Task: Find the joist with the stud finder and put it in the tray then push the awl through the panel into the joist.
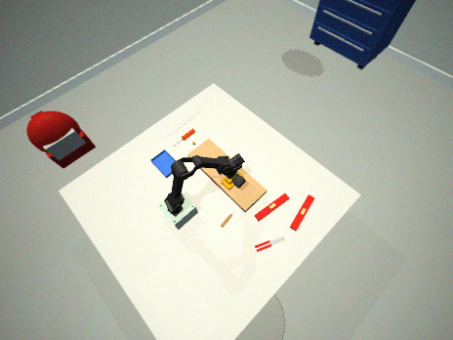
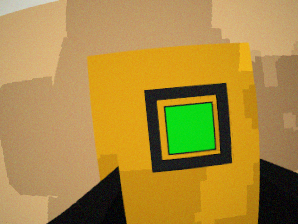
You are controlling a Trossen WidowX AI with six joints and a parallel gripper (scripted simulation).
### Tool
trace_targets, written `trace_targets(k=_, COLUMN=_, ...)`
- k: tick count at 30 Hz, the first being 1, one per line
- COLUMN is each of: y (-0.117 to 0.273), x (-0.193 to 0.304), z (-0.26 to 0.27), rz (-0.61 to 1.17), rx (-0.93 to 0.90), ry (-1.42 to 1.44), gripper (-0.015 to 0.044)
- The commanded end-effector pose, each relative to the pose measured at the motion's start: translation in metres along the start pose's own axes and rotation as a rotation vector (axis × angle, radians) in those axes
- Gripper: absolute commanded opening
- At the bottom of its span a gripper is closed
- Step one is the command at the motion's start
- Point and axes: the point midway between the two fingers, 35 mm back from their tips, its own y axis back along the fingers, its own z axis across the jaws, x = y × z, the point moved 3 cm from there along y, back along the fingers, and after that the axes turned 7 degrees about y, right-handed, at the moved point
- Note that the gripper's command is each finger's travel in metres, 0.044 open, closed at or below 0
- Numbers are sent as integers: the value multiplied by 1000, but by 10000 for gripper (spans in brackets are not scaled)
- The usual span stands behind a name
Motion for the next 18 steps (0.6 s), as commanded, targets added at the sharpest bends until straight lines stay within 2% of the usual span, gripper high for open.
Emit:
trace_targets(k=1, y=0, x=0, z=-8, rz=0, rx=3, ry=-1, gripper=0)
trace_targets(k=18, y=0, x=3, z=-34, rz=1, rx=6, ry=0, gripper=0)
